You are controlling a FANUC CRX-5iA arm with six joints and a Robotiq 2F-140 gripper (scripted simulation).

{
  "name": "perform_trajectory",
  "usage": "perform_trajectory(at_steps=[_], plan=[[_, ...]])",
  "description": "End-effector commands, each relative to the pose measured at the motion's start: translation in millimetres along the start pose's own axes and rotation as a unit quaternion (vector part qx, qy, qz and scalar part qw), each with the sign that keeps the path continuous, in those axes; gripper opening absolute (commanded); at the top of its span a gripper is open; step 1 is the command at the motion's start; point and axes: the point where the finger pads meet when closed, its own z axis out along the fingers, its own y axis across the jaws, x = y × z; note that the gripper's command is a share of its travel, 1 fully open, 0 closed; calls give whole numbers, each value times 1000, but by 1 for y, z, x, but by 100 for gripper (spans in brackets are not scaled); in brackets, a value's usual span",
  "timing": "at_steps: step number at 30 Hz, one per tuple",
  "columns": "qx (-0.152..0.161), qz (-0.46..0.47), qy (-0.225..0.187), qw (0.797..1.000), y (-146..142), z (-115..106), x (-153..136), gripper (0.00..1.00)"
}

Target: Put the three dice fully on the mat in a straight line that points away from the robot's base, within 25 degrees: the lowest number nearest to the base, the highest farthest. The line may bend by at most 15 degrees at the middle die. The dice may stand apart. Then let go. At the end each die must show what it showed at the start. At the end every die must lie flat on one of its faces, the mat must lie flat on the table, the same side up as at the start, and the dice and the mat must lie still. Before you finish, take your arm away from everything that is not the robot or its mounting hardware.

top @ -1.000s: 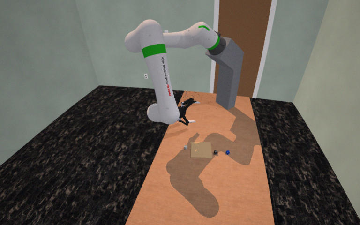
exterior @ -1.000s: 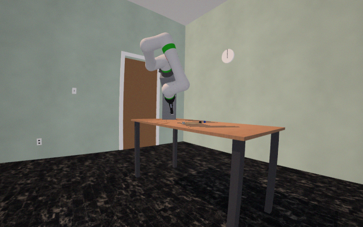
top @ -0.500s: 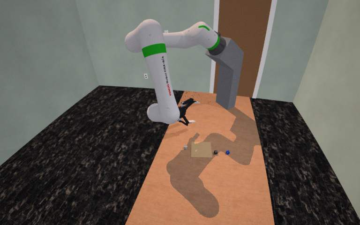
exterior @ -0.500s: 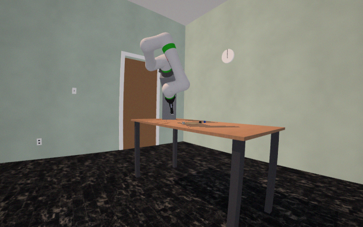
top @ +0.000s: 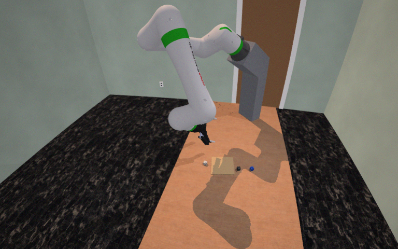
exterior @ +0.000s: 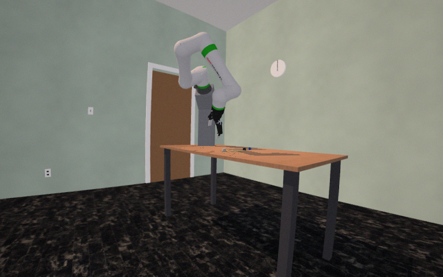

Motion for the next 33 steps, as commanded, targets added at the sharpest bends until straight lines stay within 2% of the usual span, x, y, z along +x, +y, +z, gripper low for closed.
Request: perform_trajectory(at_steps=[1, 4, 5, 11, 12, 13, 16, 17, 19, 20, 22, 23, 25, 26, 28, 29, 32, 33], plan=[[45, -55, 50, 996, -15, -17, -1, 100], [59, -75, 65, 993, -21, -23, -3, 100], [78, -102, 86, 988, -28, -31, -4, 100], [130, -177, 143, 965, -49, -55, -8, 100], [131, -178, 144, 965, -50, -55, -8, 100], [146, -200, 161, 955, -56, -62, -9, 100], [152, -209, 167, 952, -58, -65, -10, 100], [170, -232, 188, 939, -66, -73, -9, 100], [170, -232, 188, 939, -66, -73, -9, 100], [186, -255, 207, 926, -73, -81, -9, 100], [186, -255, 207, 926, -73, -81, -9, 100], [201, -275, 224, 913, -80, -88, -8, 100], [201, -275, 224, 913, -80, -88, -8, 100], [215, -295, 239, 900, -86, -95, -9, 100], [215, -295, 239, 900, -86, -95, -9, 100], [227, -311, 252, 888, -91, -101, -10, 100], [227, -311, 252, 888, -91, -101, -10, 100], [237, -326, 263, 877, -96, -106, -10, 100]])
